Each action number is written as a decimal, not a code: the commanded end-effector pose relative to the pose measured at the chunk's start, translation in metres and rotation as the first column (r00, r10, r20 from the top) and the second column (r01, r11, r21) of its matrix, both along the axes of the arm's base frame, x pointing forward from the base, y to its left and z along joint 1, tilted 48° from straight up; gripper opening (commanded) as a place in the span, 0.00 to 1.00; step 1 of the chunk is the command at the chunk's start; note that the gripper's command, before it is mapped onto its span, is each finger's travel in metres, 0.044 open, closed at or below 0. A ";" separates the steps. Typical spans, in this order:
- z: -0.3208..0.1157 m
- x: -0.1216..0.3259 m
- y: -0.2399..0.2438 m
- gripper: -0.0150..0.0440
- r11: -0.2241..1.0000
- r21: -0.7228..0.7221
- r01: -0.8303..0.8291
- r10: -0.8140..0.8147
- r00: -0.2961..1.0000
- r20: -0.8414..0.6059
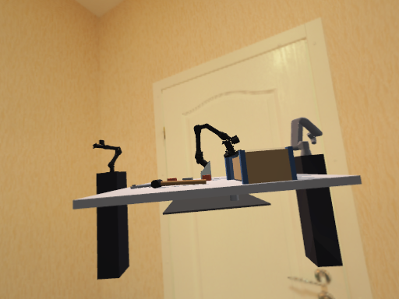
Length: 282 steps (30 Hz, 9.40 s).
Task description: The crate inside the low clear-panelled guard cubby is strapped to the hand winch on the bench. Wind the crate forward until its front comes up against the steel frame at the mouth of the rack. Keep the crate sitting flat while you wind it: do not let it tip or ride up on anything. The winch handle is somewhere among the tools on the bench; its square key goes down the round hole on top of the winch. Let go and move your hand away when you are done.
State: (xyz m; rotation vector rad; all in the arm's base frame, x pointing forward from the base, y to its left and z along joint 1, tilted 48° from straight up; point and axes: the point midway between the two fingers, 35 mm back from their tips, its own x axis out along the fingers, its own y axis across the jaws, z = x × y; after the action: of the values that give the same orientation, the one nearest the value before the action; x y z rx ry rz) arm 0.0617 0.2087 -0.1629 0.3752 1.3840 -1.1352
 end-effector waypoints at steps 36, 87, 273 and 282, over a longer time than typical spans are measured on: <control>0.049 0.033 -0.050 0.25 0.999 -0.033 -0.003 0.003 1.000 0.006; 0.071 0.096 -0.066 0.25 0.999 -0.036 -0.003 0.003 1.000 0.009; -0.051 0.167 0.061 0.25 1.000 -0.025 -0.003 0.003 1.000 0.016; -0.057 0.157 0.066 0.25 1.000 -0.024 -0.003 0.003 1.000 0.015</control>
State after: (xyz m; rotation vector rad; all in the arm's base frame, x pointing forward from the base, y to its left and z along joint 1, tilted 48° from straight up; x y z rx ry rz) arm 0.2309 0.2683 -0.2123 0.3668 1.3281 -1.1426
